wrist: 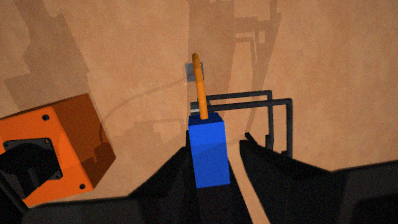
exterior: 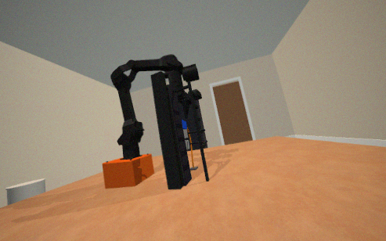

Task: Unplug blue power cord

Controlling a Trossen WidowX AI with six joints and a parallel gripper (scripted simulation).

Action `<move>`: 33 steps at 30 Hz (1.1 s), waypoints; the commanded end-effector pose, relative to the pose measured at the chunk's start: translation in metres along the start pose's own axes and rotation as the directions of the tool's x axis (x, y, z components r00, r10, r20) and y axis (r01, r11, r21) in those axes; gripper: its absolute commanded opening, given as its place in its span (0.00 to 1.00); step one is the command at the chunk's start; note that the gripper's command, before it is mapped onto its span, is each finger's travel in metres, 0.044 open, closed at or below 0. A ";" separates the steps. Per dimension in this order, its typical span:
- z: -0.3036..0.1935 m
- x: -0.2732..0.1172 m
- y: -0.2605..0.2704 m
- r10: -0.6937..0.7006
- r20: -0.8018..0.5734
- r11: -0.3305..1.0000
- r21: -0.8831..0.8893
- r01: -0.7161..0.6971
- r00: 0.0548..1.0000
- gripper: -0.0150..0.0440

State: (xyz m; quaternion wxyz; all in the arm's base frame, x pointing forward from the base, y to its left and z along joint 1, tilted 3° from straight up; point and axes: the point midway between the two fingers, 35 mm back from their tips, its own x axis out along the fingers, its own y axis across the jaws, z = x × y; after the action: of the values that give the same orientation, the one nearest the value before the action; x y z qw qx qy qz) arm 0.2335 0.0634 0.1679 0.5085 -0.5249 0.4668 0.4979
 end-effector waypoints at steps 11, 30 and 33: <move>0.000 0.007 0.001 0.001 0.000 1.000 0.000 -0.001 1.000 0.39; 0.011 0.007 -0.001 0.002 0.001 1.000 -0.001 -0.002 1.000 0.25; 0.015 0.007 -0.001 0.002 0.002 1.000 -0.001 -0.002 1.000 0.25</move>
State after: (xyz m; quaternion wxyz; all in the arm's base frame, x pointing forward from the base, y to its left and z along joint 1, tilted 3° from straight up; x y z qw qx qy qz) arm 0.2320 0.0643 0.1603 0.5007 -0.5297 0.4781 0.4901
